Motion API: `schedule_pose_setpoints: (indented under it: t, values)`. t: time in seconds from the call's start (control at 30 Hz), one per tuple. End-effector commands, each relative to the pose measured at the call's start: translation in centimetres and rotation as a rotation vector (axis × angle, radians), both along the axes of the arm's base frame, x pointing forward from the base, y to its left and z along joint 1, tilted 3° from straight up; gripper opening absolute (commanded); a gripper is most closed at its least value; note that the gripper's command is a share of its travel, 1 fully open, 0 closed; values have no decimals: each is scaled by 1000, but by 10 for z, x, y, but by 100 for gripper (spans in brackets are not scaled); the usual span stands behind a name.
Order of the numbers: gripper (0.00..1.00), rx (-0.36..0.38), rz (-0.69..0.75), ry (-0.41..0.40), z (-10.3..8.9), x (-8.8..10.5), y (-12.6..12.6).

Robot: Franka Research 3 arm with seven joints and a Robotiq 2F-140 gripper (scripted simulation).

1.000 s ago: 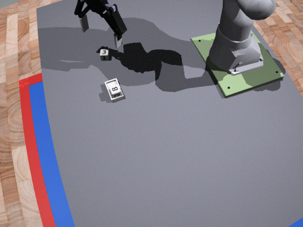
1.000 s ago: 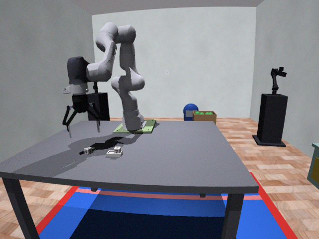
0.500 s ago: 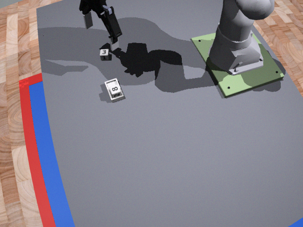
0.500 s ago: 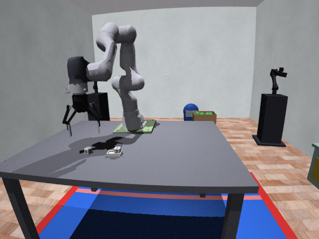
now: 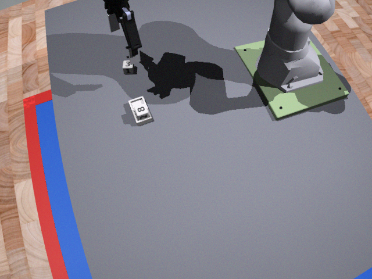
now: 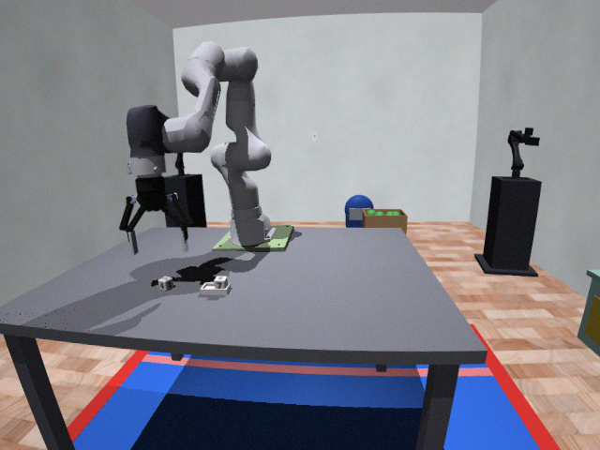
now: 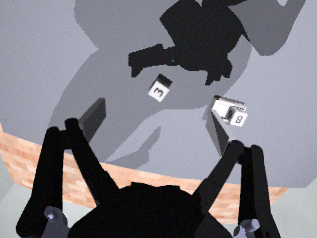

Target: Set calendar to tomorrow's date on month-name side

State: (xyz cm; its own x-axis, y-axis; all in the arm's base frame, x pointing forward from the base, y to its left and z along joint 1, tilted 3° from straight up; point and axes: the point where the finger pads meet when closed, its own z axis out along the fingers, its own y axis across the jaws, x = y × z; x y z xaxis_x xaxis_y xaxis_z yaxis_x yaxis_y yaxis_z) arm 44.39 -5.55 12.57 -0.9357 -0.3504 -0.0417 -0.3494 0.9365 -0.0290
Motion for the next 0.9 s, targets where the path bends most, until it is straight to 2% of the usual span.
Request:
schedule_pose_setpoints:
  t: [0.0, 0.47, 0.73, 0.77, 0.87]
  values:
    - [100, -7, -143, 3, 1, -1, 1]
    - [100, 5, -399, -2, 2, -1, 1]
    - [100, 10, -493, -4, 3, -1, 1]
    - [28, 10, -493, -4, 3, -1, 1]
    - [28, 10, -493, -4, 3, -1, 1]
